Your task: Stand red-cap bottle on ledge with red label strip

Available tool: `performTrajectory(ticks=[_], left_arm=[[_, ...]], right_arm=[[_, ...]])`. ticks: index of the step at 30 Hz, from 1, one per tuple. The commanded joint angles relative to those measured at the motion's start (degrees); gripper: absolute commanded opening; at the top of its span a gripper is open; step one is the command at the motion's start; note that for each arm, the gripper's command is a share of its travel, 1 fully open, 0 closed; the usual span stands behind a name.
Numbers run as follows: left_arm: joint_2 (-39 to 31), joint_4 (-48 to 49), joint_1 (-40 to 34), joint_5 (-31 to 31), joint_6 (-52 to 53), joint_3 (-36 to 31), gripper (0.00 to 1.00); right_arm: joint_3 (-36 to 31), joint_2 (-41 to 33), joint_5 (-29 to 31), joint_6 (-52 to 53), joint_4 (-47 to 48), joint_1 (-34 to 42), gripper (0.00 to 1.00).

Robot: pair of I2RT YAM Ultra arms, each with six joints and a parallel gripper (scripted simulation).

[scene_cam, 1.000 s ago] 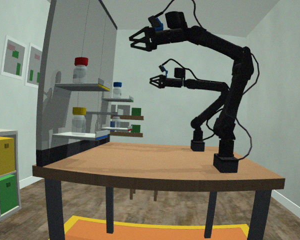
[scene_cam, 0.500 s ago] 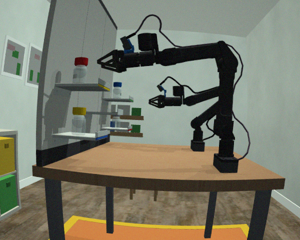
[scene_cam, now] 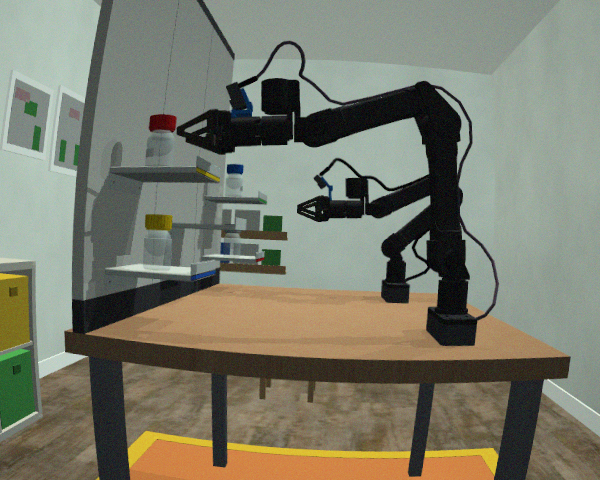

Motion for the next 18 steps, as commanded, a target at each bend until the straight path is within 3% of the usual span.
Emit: performTrajectory(ticks=[1, 7, 18], left_arm=[[-1.26, 1.91, -0.55, -0.71, -0.67, 1.86, 0.94], [-1.11, 1.88, -0.21, -0.26, -0.22, 1.4, 0.94], [1.88, -3.61, -0.97, -1.14, -0.21, 9.4, 0.94]], right_arm=[[0.38, -0.1, -0.11, 0.08, 1.49, -0.18, 1.0], [0.38, -0.08, -0.11, 0.08, 1.52, -0.18, 1.0], [0.38, -0.08, -0.11, 0.08, 1.52, -0.18, 1.0]])
